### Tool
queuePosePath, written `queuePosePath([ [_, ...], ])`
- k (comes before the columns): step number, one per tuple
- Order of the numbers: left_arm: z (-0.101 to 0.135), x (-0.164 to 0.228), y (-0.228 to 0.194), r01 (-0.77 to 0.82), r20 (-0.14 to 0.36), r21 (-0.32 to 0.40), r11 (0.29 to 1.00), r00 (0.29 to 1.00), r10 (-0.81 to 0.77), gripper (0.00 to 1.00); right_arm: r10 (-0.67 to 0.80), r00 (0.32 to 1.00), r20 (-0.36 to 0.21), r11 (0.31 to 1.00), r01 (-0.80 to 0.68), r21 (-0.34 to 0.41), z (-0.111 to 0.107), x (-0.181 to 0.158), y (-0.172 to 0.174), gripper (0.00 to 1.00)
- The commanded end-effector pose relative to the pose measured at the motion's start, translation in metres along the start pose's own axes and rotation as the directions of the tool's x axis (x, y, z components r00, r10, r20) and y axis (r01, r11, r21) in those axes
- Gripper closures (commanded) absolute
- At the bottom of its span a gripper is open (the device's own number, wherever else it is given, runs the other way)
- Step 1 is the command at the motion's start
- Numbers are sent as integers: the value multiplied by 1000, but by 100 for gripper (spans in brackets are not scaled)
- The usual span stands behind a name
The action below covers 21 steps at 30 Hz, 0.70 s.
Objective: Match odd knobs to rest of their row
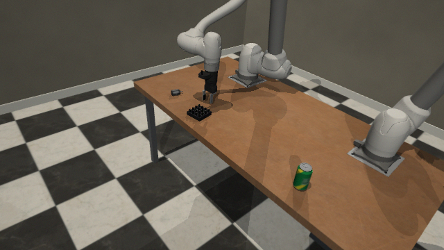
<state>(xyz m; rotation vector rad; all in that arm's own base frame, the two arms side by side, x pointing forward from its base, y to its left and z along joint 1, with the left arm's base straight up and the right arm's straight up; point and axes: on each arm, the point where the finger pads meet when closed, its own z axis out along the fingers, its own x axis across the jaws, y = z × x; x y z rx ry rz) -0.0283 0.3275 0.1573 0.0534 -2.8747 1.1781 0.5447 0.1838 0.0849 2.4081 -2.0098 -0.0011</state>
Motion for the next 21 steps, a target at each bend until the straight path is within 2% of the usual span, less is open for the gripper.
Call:
queuePosePath([
  [1, 2, -1, -4, -5, 6, 7, 1000, 1000, 5, 0, 11, 1000, 6, 1000, -11, 9, -1, -2, 0, 0],
  [8, 2, -1, -4, -5, 6, 7, 1000, 1000, 5, 0, 71, 997, 7, 997, -71, 10, -3, -1, -7, 0],
  [10, 2, -1, -4, -5, 6, 7, 1000, 1000, 5, 0, 157, 988, 4, 988, -157, 2, -3, 1, -9, 0],
  [16, 2, -1, -4, -5, 6, 7, 1000, 1000, 5, 0, 400, 916, 1, 916, -400, 2, -6, 7, -20, 0],
  [21, 2, -1, -4, -5, 6, 7, 1000, 1000, 5, 0, 568, 823, 1, 823, -568, 2, -9, 10, -28, 0],
])
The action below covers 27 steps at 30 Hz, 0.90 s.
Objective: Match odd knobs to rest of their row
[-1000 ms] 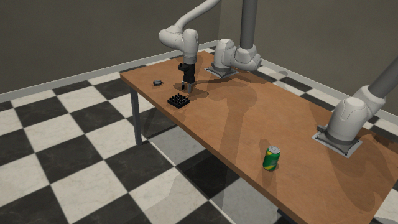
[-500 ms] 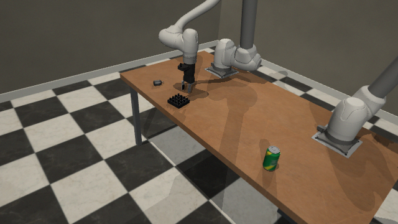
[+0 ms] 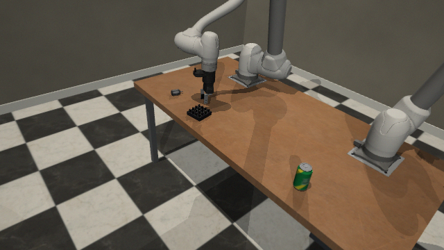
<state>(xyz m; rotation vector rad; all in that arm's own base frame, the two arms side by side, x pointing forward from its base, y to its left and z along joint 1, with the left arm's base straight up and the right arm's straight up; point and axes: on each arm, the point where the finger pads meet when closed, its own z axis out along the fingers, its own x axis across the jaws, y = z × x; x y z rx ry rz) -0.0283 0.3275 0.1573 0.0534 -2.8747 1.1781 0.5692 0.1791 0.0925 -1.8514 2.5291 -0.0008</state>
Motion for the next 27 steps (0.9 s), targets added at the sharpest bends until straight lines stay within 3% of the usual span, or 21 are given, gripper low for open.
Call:
queuePosePath([
  [1, 2, -1, -4, -5, 6, 7, 1000, 1000, 5, 0, 155, 988, -10, 988, -155, -3, -2, -1, -6, 0],
  [4, 2, -1, -4, -5, 6, 7, 1000, 1000, 5, 0, 193, 981, -10, 981, -193, -3, -2, -1, -8, 0],
  [5, 2, -1, -4, -5, 6, 7, 1000, 1000, 5, 0, 285, 959, -10, 959, -285, -2, -3, -2, -11, 0],
  [8, 2, -1, -4, -5, 6, 7, 1000, 1000, 5, 0, 383, 924, -10, 924, -383, -1, -5, -2, -15, 0],
  [19, 2, -1, -4, -5, 6, 7, 1000, 1000, 5, 0, 729, 685, -9, 685, -729, 3, -10, -5, -27, 0],
  [21, 2, -1, -4, -5, 6, 7, 1000, 1000, 5, 0, 729, 685, -9, 685, -729, 3, -10, -5, -27, 0],
  [27, 2, -1, -4, -5, 6, 7, 1000, 1000, 5, 0, 882, 470, -8, 470, -882, 5, -13, -8, -33, 0],
])
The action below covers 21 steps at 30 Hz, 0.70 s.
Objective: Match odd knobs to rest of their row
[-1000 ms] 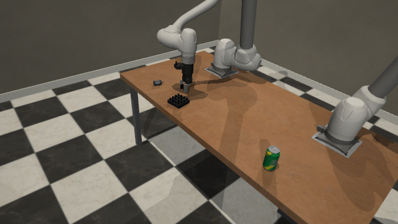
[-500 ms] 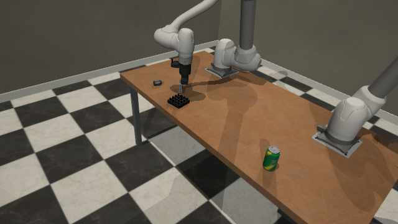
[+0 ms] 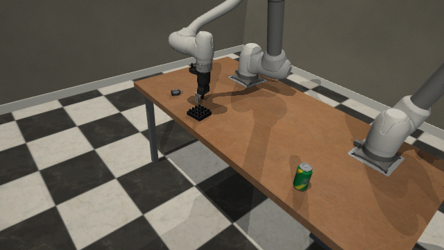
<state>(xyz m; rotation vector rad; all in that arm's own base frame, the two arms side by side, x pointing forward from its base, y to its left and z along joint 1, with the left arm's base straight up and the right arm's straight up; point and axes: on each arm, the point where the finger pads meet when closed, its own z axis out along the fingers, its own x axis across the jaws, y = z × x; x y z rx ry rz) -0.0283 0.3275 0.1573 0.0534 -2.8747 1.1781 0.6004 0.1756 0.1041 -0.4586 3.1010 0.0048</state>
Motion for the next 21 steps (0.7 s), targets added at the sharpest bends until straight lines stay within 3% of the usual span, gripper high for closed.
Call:
queuePosePath([
  [1, 2, -1, -4, -5, 6, 7, 1000, 1000, 5, 0, 132, 991, -8, 991, -132, 5, -1, -4, 0, 0],
  [5, 2, -1, -4, -5, 6, 7, 1000, 1000, 5, 0, 152, 988, -8, 988, -152, 5, -2, -4, 0, 0],
  [6, 2, -1, -4, -5, 6, 7, 1000, 1000, 5, 0, 152, 988, -8, 988, -152, 5, -2, -4, 0, 54],
  [21, 2, -1, -4, -5, 6, 7, 1000, 1000, 5, 0, 152, 988, -9, 988, -152, 5, -1, -3, 0, 54],
])
